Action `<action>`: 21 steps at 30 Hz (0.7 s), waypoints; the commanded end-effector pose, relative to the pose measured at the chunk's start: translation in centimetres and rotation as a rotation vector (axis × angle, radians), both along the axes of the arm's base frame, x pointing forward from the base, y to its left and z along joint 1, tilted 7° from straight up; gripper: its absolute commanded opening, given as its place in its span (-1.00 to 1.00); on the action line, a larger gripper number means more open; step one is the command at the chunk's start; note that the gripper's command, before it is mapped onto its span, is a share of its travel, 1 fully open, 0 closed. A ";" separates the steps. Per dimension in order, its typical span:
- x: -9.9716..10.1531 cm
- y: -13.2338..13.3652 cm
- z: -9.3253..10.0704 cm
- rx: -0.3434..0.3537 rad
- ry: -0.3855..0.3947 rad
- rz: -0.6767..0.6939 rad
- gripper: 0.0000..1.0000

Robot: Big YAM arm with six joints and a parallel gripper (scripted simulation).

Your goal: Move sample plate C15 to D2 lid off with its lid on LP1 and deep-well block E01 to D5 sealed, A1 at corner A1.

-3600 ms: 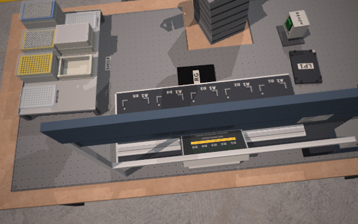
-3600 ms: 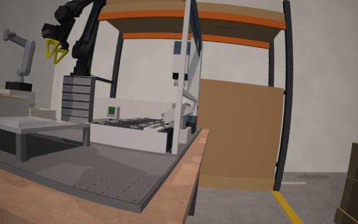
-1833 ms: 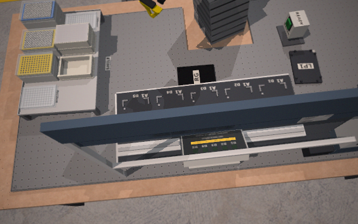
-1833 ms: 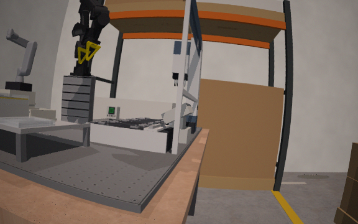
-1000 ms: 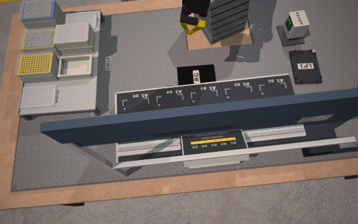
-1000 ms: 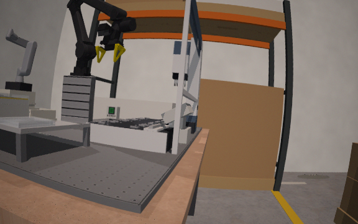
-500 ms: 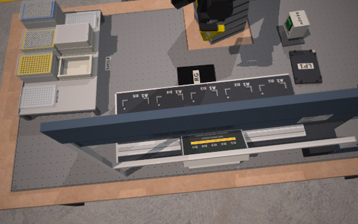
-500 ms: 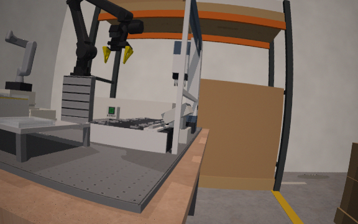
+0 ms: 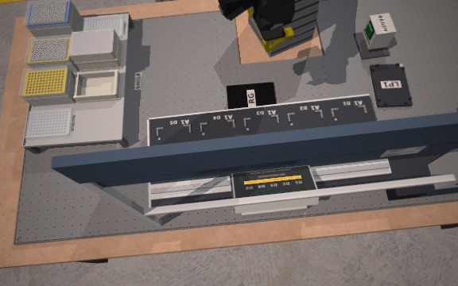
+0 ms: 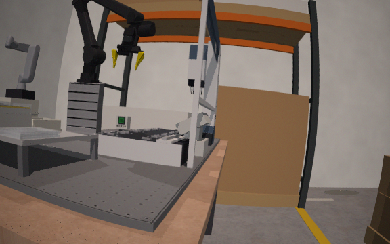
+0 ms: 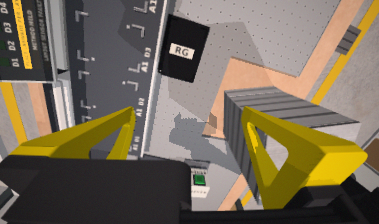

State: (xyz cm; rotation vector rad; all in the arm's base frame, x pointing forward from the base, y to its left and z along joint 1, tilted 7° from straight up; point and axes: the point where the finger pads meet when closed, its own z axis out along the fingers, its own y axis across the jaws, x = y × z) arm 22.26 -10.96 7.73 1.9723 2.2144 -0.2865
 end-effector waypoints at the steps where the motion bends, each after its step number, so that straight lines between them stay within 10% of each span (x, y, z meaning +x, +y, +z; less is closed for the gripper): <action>1: 0.9 -0.7 1.2 -0.014 -0.027 0.093 1.00; 21: 0.6 -0.6 1.0 0.011 0.042 0.447 1.00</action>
